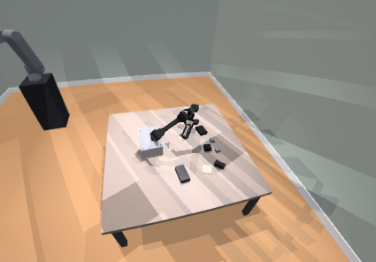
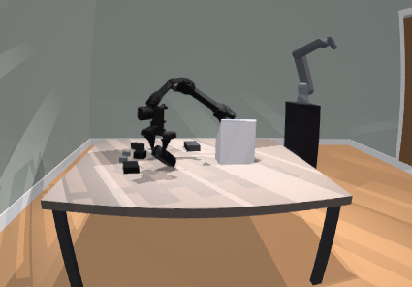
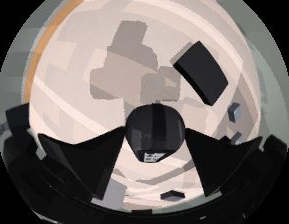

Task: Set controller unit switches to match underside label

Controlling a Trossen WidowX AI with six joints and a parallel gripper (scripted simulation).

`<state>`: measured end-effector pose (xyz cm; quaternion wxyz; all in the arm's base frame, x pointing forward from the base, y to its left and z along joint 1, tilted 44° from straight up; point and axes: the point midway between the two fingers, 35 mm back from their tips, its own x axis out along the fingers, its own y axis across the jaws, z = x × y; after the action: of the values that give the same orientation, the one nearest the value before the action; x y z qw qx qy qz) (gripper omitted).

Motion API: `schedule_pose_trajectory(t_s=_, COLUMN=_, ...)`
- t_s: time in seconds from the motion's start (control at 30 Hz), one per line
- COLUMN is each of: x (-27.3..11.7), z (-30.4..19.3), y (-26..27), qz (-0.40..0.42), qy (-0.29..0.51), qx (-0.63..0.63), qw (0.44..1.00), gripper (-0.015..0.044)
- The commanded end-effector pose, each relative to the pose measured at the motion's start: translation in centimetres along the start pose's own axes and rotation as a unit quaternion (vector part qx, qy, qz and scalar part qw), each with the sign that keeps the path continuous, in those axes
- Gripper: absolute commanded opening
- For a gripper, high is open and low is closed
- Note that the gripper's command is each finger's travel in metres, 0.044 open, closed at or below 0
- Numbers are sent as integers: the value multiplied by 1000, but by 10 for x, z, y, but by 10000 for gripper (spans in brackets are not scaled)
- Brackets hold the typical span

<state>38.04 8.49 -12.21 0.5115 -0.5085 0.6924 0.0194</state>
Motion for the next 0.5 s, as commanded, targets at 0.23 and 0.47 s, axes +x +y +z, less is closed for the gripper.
schedule_pose_trajectory(t_s=0.23, x=-8, z=-11, y=-1, qz=-1, qy=3, qx=-1, qw=1000, gripper=336)
schedule_pose_trajectory(t_s=0.47, x=-11, z=-15, y=-1, qz=-1, qy=3, qx=-1, qw=1000, gripper=336)
